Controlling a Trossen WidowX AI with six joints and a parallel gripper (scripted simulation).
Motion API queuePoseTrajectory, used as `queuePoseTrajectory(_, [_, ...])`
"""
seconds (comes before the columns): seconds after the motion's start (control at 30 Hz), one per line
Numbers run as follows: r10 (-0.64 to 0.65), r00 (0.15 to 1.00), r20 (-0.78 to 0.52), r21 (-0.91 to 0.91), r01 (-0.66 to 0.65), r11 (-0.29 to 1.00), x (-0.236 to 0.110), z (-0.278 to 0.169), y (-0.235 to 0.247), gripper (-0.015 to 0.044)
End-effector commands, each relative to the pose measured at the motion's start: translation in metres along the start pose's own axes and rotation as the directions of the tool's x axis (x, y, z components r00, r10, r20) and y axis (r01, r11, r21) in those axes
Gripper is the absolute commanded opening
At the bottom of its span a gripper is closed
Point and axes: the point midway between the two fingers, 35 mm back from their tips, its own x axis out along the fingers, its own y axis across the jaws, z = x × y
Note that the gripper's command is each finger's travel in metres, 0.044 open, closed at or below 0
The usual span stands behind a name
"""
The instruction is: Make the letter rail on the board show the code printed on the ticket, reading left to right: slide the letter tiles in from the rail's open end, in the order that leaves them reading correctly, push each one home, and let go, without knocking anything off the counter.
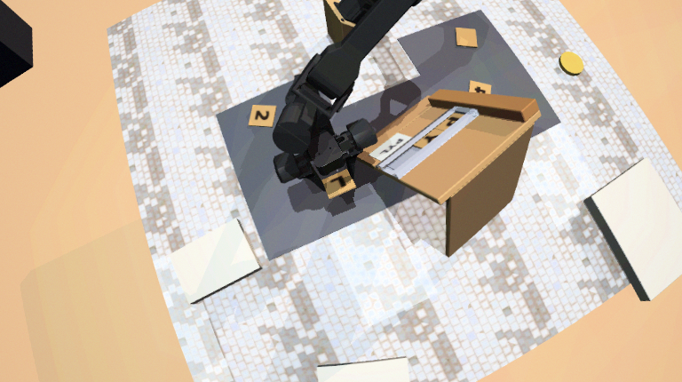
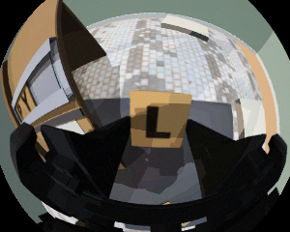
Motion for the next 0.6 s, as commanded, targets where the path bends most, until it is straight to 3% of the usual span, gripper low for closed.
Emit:
queuePoseTrajectory(0.0, [0.042,0.996,0.082,-0.051,-0.038,0.998,-0.001,0.023,-0.005,0.0])
queuePoseTrajectory(0.27, [0.16,0.959,0.235,-0.215,-0.109,0.971,-0.014,0.071,-0.007,0.0])
queuePoseTrajectory(0.57, [0.17,0.955,0.244,-0.229,-0.114,0.967,-0.015,0.073,-0.007,0.0])
